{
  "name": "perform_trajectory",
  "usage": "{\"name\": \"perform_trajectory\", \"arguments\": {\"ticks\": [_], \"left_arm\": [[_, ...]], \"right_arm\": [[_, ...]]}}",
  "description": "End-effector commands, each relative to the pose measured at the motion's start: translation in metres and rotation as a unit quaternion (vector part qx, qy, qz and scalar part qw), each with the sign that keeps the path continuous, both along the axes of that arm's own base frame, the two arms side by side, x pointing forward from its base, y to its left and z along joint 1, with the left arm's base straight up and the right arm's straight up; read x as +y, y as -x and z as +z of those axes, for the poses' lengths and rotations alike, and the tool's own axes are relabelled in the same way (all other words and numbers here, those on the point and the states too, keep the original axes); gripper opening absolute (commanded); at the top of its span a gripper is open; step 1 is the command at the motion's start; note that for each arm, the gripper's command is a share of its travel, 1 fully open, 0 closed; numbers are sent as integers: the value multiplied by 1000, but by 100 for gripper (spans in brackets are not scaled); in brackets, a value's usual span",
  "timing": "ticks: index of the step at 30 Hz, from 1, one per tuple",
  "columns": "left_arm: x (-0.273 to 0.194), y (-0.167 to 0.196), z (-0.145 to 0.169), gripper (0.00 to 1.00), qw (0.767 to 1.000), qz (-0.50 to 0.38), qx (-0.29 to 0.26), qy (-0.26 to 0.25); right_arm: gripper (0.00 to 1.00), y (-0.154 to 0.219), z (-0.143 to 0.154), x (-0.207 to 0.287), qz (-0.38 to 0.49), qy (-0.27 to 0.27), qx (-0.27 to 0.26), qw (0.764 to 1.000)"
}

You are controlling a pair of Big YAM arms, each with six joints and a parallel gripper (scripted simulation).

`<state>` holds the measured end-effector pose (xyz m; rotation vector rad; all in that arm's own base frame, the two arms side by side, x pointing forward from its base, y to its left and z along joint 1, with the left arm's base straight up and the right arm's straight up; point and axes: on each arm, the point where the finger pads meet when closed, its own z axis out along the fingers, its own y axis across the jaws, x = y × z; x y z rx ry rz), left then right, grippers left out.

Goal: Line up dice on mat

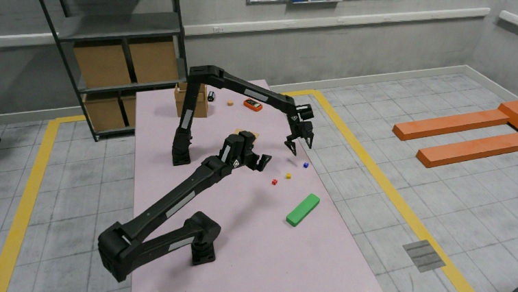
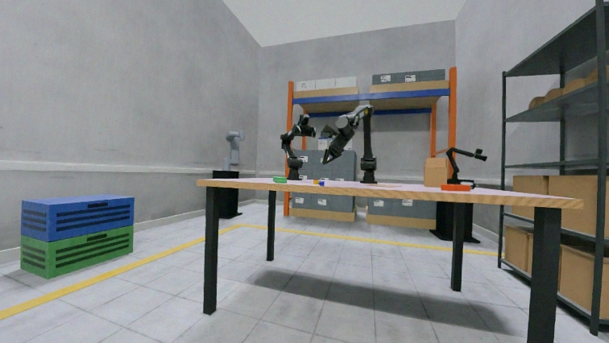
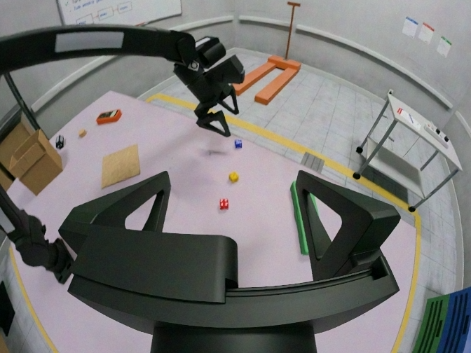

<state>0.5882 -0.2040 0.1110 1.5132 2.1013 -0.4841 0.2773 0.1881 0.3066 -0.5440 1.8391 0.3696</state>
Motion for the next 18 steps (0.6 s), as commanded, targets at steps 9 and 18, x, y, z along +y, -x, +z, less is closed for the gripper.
{"name": "perform_trajectory", "arguments": {"ticks": [9,18], "left_arm": [[-7,-38,9,77,1000,-7,3,8],[-28,7,-6,44,975,117,183,36]], "right_arm": [[100,-31,70,12,-14,-41,-59,997],[100,-35,38,13,-15,-17,-18,1000]]}}
